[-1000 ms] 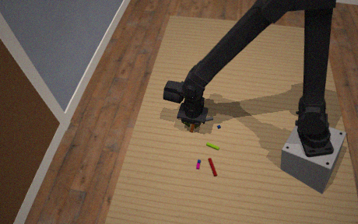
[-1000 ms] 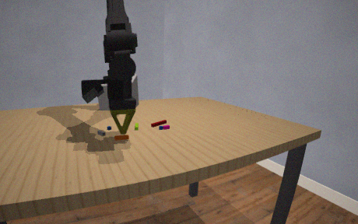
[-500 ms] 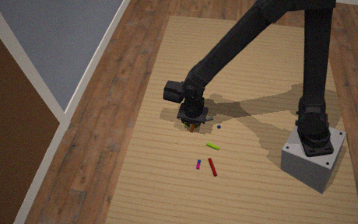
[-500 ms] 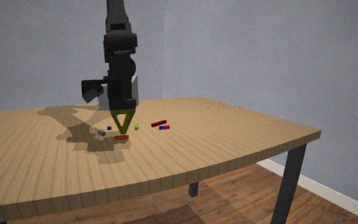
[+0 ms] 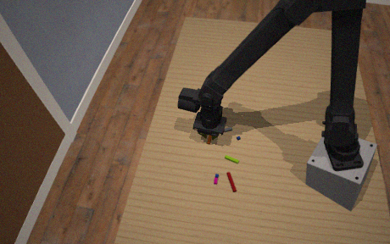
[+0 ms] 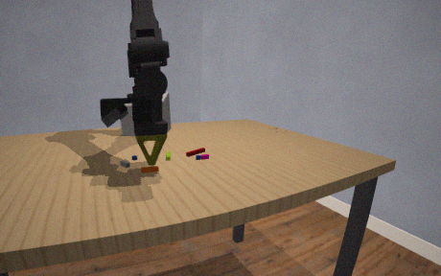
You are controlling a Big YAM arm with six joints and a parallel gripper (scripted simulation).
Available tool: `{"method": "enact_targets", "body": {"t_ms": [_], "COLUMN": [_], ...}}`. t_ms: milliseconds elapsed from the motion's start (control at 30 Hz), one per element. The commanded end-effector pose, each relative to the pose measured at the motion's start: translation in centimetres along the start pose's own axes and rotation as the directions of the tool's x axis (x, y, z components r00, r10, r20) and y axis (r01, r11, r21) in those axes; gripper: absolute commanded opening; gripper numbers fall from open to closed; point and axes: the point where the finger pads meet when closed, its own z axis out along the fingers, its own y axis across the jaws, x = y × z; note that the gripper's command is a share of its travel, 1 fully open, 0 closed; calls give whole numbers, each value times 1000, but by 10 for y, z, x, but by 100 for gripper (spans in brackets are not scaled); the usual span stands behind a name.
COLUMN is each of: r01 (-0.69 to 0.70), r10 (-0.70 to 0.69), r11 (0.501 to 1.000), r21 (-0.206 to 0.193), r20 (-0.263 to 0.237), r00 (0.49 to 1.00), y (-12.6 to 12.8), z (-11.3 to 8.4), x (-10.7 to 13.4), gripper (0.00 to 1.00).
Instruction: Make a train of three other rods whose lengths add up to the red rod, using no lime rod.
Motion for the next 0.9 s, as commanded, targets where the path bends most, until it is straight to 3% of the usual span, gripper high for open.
{"method": "enact_targets", "body": {"t_ms": [0,867], "r01": [4,3], "r10": [-4,-3], "r11": [1000,1000], "r21": [-14,-15], "r20": [1,4], "r00": [1000,1000], "y": [12,11], "z": [-1,17], "x": [5,-1], "gripper": [24,24]}}
